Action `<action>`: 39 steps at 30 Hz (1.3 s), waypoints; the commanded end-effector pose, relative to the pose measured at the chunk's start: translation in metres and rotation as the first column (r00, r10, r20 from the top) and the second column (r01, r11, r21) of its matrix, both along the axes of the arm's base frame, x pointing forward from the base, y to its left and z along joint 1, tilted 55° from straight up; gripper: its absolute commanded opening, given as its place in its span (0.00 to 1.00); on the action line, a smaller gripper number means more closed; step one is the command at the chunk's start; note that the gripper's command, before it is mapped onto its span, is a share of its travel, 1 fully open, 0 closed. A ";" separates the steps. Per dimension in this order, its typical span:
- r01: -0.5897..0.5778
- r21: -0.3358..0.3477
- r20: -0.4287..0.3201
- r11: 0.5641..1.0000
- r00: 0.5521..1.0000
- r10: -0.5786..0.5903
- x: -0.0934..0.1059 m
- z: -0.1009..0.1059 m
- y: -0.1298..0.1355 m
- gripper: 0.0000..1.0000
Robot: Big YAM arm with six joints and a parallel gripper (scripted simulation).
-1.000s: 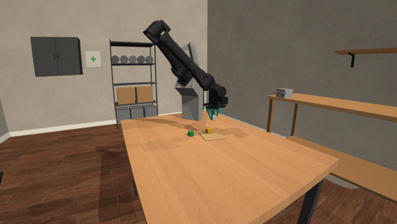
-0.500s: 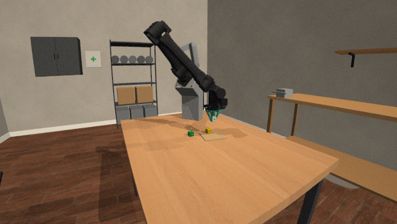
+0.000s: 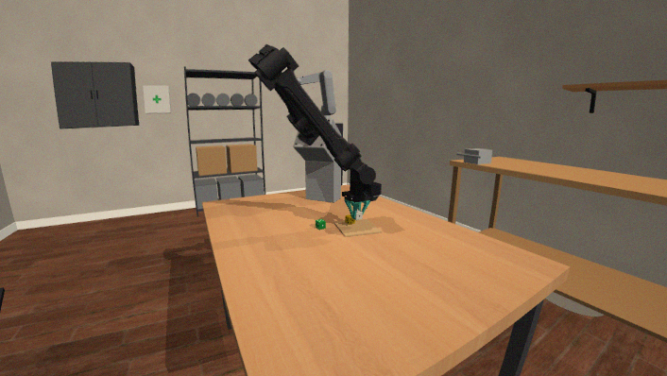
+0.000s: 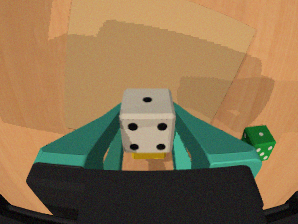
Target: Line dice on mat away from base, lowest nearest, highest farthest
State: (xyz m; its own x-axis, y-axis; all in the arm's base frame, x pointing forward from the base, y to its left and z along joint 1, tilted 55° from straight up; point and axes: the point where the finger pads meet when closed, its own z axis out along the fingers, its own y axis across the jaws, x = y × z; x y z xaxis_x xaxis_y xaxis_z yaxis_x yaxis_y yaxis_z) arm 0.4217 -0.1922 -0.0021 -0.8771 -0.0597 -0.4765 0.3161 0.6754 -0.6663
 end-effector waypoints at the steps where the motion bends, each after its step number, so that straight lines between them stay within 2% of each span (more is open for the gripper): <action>1: -0.013 -0.013 -0.002 1.000 1.000 0.013 0.007 -0.003 -0.009 0.26; 8: -0.013 -0.013 -0.002 1.000 1.000 0.013 0.014 -0.014 -0.023 0.26; 10: -0.025 -0.012 -0.009 1.000 1.000 0.025 0.014 -0.017 -0.018 0.26; 13: -0.030 -0.018 0.010 0.999 1.000 0.030 0.018 -0.008 -0.016 0.26; 39: -0.028 -0.014 -0.002 1.000 1.000 0.028 0.016 -0.010 -0.016 0.26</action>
